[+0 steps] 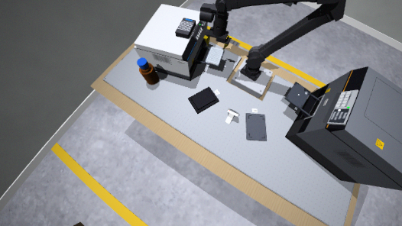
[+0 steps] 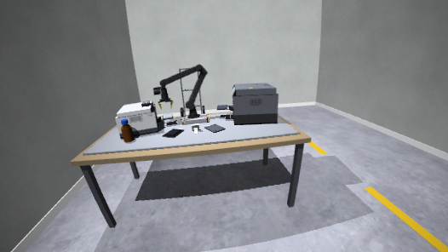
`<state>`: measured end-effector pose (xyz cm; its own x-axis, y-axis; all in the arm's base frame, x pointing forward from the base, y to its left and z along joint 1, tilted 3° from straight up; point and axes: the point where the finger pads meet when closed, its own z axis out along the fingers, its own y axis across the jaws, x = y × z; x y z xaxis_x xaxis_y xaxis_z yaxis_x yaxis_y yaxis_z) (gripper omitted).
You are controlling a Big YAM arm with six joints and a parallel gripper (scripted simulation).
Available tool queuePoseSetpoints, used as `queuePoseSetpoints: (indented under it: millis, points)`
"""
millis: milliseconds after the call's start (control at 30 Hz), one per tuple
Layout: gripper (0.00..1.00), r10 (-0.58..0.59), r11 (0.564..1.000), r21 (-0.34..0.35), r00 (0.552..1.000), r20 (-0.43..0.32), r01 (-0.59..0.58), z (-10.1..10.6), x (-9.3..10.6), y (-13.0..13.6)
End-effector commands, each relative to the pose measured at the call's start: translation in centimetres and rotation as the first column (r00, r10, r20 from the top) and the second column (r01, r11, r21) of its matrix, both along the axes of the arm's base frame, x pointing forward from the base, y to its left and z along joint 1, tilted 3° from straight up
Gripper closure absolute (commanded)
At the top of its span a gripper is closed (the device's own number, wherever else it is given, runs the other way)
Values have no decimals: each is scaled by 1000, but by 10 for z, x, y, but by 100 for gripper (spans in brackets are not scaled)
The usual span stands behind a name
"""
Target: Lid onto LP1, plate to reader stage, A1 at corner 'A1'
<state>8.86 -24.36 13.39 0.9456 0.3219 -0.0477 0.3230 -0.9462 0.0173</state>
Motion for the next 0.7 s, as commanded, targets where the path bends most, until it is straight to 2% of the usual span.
queuePoseSetpoints:
  millis: [0,400,667]
  points:
    - [0,7,1000,8,1000,-7,-7,-10,-3,-3]
    - [0,7,1000,6,1000,-6,-7,-25,-4,-3]
    - [0,7,1000,-10,1000,0,-7,-12,-2,-7]
